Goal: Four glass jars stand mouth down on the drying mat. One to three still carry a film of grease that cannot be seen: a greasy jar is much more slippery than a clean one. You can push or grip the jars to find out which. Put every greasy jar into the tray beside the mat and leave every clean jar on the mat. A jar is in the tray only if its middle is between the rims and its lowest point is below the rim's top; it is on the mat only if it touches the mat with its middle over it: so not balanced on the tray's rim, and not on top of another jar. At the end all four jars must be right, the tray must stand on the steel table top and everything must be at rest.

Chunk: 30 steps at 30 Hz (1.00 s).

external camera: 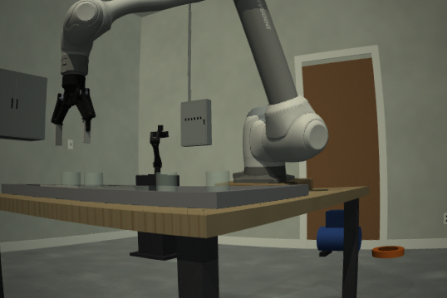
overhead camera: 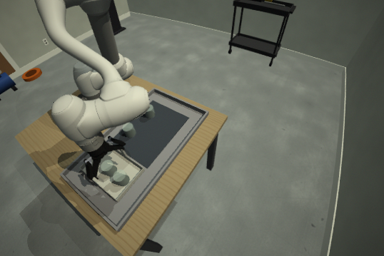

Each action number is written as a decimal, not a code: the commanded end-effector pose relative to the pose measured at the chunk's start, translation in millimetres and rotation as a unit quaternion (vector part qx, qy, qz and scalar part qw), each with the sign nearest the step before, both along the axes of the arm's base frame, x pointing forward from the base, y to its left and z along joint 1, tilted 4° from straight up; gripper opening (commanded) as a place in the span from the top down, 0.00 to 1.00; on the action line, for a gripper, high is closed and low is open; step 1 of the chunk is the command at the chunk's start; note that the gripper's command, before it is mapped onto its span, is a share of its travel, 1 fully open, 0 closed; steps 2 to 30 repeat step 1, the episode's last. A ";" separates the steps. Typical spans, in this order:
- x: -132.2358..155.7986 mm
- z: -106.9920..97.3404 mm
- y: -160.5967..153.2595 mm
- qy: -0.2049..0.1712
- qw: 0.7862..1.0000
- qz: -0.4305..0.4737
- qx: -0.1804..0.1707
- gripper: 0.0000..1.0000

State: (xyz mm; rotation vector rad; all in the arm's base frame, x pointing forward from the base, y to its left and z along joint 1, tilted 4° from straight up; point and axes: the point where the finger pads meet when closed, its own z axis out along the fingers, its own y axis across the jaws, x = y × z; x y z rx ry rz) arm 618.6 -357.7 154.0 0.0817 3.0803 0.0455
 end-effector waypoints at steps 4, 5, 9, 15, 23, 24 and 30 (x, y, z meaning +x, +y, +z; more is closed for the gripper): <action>0.0 0.1 0.0 0.000 1.000 0.000 0.000 0.00; 0.0 0.1 0.0 0.000 1.000 0.000 0.000 0.00; 0.0 0.1 0.0 0.000 1.000 0.000 0.000 0.00; 0.0 0.1 0.0 0.000 1.000 0.000 0.000 0.00; 0.0 0.1 0.0 0.000 1.000 0.000 0.000 0.00; 0.0 0.1 0.0 0.000 1.000 0.000 0.000 0.00; 0.0 0.1 0.0 0.000 1.000 0.000 0.000 0.00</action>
